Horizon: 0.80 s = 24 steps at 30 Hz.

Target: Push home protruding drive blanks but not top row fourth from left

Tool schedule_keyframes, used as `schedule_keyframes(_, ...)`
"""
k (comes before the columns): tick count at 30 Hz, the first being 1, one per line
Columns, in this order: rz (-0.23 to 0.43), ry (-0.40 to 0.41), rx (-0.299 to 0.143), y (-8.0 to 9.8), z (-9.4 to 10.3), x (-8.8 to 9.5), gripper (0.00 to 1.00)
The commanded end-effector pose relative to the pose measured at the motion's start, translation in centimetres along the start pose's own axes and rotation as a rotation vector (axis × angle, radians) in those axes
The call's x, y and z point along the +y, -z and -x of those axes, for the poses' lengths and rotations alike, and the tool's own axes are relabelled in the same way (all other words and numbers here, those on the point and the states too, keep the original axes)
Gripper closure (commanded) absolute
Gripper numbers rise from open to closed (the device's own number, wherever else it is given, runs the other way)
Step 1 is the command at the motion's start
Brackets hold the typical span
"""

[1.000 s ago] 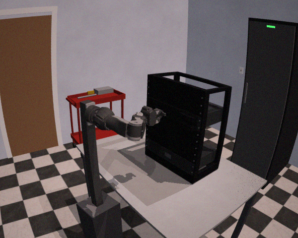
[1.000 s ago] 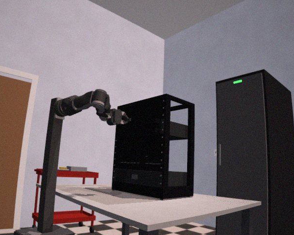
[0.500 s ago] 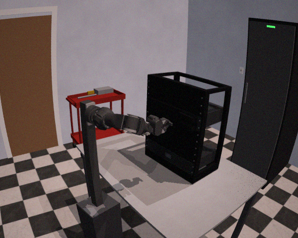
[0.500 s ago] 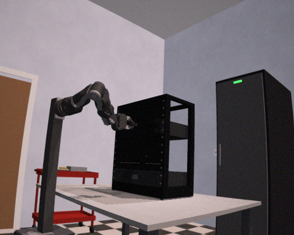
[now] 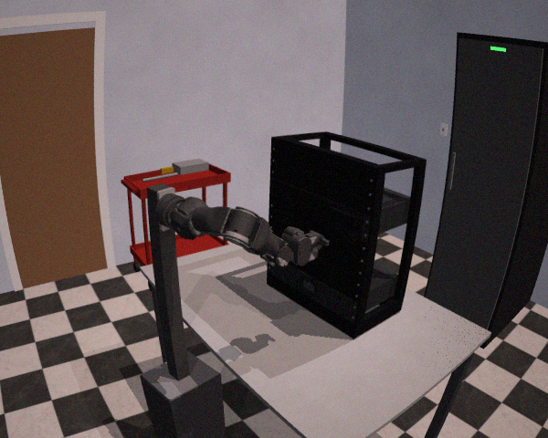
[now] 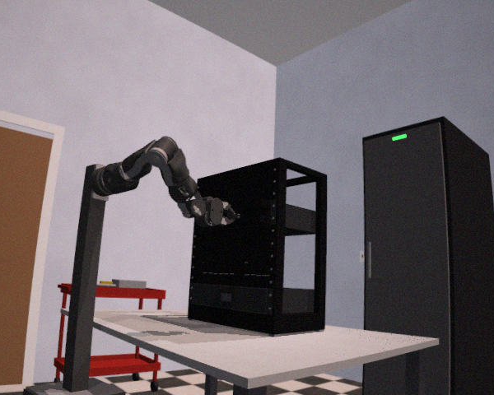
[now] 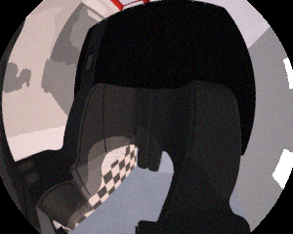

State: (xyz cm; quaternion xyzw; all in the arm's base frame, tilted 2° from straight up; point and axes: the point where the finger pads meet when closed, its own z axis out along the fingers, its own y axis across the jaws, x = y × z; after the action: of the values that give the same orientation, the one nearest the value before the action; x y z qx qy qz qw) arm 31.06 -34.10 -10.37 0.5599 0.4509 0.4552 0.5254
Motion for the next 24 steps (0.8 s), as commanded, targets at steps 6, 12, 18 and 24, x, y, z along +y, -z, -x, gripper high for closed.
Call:
schedule_keyframes(6, 0.006, -0.001, 0.006, -2.5, -0.1, 0.2, 1.00)
schedule_keyframes(12, 0.005, -0.001, 0.007, -6.2, -0.2, 0.2, 1.00)
schedule_keyframes(18, 0.009, 0.002, 0.007, -6.4, -0.2, 0.4, 1.00)
schedule_keyframes(24, 0.008, 0.001, 0.007, -6.4, -0.2, 0.3, 1.00)
